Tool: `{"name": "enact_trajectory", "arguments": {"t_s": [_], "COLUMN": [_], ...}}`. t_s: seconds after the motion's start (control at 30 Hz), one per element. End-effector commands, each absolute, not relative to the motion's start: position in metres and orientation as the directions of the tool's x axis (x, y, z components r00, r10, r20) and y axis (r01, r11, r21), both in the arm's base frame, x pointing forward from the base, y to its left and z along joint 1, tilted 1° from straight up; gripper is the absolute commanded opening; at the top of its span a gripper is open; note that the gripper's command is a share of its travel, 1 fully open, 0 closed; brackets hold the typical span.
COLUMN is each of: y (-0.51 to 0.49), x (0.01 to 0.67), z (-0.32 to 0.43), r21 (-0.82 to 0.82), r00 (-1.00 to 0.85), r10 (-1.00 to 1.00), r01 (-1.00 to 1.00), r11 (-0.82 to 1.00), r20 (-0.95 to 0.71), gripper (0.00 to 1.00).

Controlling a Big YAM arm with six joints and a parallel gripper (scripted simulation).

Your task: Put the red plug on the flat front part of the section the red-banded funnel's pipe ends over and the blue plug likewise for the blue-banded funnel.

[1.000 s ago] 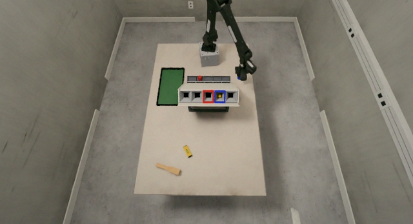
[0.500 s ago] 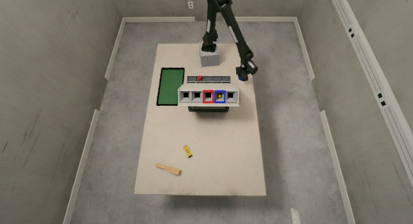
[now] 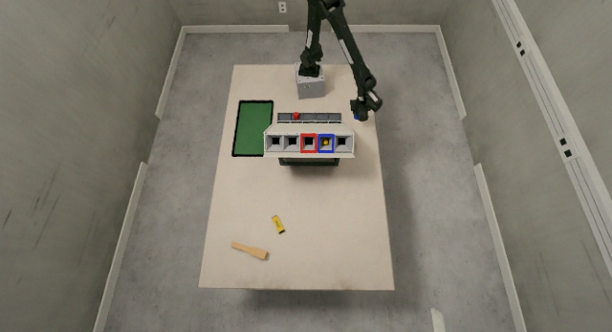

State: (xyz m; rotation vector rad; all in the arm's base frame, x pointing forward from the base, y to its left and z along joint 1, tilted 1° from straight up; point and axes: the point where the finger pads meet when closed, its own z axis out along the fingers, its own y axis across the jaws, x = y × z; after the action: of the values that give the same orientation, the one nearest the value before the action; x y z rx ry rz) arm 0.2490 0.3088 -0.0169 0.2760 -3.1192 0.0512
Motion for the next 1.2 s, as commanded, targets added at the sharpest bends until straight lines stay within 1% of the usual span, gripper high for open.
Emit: {"name": "enact_trajectory", "arguments": {"t_s": [0.0, 0.2, 0.7, 1.17], "y": [0.328, 0.329, 0.190, 0.190], "x": [0.259, 0.259, 0.204, 0.204], "z": [-0.013, -0.014, -0.003, -0.003], "r21": [-0.021, -0.021, -0.022, -0.040], "r00": [-0.985, -0.985, -0.985, -0.988], "r10": [-0.175, -0.175, -0.175, -0.154], "r01": [-0.175, -0.175, -0.175, -0.155], "r11": [0.984, 0.984, 0.984, 0.987], "r20": [-0.001, -0.001, 0.000, 0.023], "gripper": [0.00, 0.00, 0.00, 0.00]}}
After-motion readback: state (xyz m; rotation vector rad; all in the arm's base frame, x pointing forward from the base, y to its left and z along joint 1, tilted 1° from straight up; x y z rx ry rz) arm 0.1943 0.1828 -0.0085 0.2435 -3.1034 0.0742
